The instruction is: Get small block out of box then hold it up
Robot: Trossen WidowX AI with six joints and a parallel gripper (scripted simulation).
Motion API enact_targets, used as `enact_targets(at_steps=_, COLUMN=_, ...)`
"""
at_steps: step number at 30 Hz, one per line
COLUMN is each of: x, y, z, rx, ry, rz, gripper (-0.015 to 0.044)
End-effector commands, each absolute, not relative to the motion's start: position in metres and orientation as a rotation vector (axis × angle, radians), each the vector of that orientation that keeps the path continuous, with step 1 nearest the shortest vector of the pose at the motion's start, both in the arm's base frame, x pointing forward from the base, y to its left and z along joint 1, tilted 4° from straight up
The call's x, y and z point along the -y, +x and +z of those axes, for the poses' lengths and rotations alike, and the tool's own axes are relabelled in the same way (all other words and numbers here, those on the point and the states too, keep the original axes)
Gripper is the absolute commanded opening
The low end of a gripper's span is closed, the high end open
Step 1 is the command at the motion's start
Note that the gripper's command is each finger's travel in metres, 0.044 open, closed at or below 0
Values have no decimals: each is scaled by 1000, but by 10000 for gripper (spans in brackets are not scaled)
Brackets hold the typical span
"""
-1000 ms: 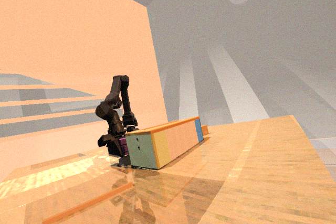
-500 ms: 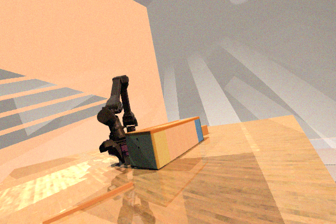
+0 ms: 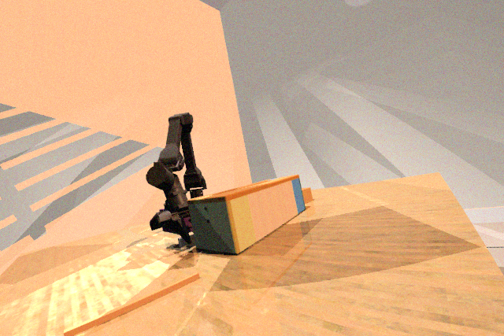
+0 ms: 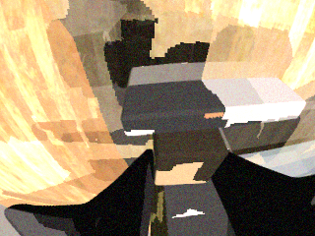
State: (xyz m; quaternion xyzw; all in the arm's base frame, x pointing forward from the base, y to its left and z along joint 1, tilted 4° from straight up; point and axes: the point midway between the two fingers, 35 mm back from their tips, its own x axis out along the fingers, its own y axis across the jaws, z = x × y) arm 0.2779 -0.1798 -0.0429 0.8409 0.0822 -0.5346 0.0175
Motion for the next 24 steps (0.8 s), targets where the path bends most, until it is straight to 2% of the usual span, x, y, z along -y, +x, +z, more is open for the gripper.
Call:
enact_targets(at_steps=1, x=183, y=280, z=-24, rx=-246, ry=2613, rz=-1654, gripper=0)
enact_targets(at_steps=7, x=185, y=279, z=13, rx=-250, ry=2613, rz=-1651, gripper=0)
enact_targets(at_steps=13, x=184, y=278, z=18, rx=-247, ry=2614, rz=-1652, gripper=0)
enact_targets(at_steps=24, x=170, y=269, z=53, rx=-5, ry=2688, rz=-1725, gripper=0)
